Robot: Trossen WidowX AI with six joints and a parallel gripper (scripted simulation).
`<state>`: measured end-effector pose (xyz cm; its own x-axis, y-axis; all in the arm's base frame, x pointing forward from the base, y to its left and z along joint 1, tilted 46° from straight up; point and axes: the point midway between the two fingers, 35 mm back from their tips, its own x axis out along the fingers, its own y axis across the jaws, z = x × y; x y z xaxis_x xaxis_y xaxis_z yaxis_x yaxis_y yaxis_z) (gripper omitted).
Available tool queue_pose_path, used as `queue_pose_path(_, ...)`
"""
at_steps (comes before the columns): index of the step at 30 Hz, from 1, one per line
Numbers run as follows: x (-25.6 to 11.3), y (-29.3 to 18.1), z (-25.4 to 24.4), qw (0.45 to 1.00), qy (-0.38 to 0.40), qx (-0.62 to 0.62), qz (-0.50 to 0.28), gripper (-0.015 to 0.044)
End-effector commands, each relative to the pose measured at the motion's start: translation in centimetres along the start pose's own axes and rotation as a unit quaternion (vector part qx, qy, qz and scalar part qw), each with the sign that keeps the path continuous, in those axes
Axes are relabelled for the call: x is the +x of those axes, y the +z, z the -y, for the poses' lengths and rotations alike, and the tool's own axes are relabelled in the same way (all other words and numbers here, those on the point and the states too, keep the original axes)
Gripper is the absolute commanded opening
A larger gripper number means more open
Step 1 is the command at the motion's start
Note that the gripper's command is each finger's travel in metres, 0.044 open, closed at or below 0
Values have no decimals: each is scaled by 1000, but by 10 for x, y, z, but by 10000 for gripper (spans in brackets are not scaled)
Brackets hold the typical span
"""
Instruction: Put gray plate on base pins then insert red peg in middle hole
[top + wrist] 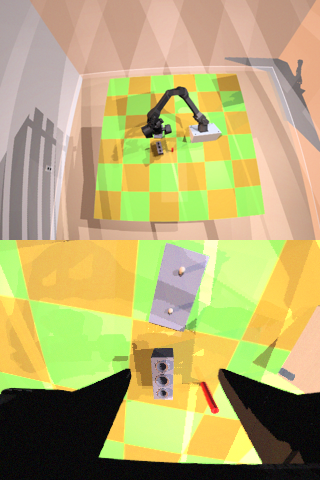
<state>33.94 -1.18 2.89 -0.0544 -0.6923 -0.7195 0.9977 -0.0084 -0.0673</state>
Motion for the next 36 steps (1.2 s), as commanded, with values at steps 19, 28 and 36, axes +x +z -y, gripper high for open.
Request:
queue_pose_path(19, 52, -66, -17, 1000, -6, 2, 16, 440)
queue_pose_path(28, 71, -64, -17, 1000, -6, 2, 16, 440)
queue_pose_path(36, 84, -64, -17, 1000, -6, 2, 16, 440)
